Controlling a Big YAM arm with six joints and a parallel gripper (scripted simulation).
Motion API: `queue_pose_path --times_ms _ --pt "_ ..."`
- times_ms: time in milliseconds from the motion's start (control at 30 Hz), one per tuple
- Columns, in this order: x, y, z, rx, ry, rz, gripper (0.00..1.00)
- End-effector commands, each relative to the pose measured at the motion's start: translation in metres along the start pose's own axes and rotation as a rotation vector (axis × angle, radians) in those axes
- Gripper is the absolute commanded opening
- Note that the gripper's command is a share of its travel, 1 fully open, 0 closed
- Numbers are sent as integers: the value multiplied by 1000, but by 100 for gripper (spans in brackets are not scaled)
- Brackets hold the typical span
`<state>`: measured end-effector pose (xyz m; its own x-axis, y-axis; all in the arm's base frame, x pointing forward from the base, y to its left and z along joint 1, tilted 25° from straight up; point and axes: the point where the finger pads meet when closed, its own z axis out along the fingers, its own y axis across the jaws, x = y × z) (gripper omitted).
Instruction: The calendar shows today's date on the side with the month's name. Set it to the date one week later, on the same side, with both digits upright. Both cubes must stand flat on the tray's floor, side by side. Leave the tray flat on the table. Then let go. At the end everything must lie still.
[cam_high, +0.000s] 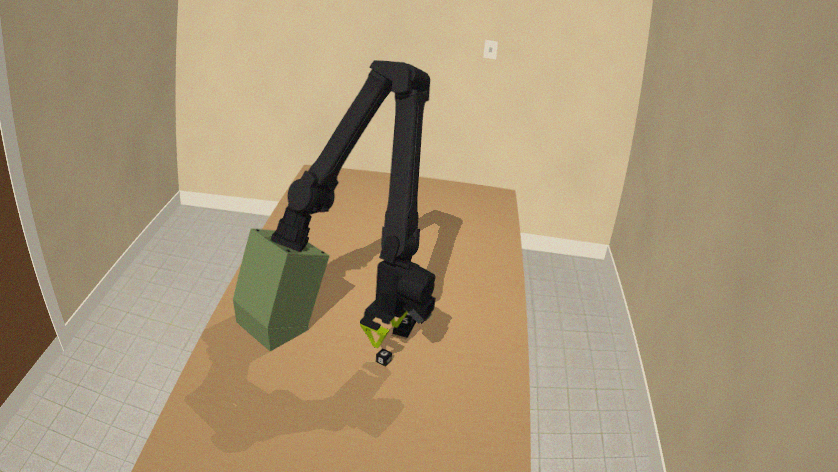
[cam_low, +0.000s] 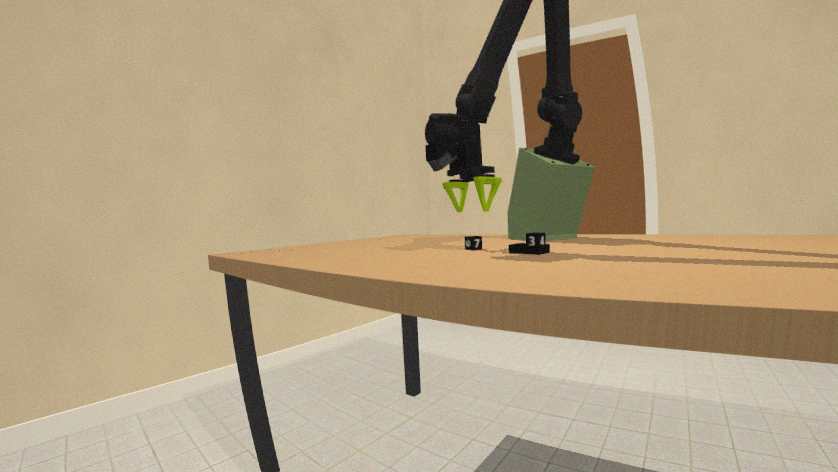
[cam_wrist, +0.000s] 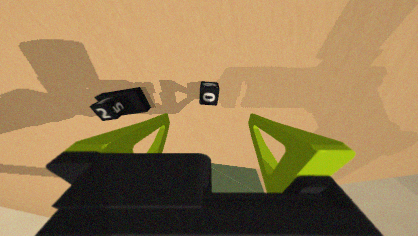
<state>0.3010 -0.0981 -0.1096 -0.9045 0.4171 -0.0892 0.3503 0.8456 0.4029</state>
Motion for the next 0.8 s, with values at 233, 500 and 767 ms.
queue_pose_path --times_ms 233,500,767 --pt "-9 -1 -11 2 -28 -368 100" --pt "-9 0 -11 5 -27 -615 100" --pt "-8 0 -11 7 -26 -839 100"
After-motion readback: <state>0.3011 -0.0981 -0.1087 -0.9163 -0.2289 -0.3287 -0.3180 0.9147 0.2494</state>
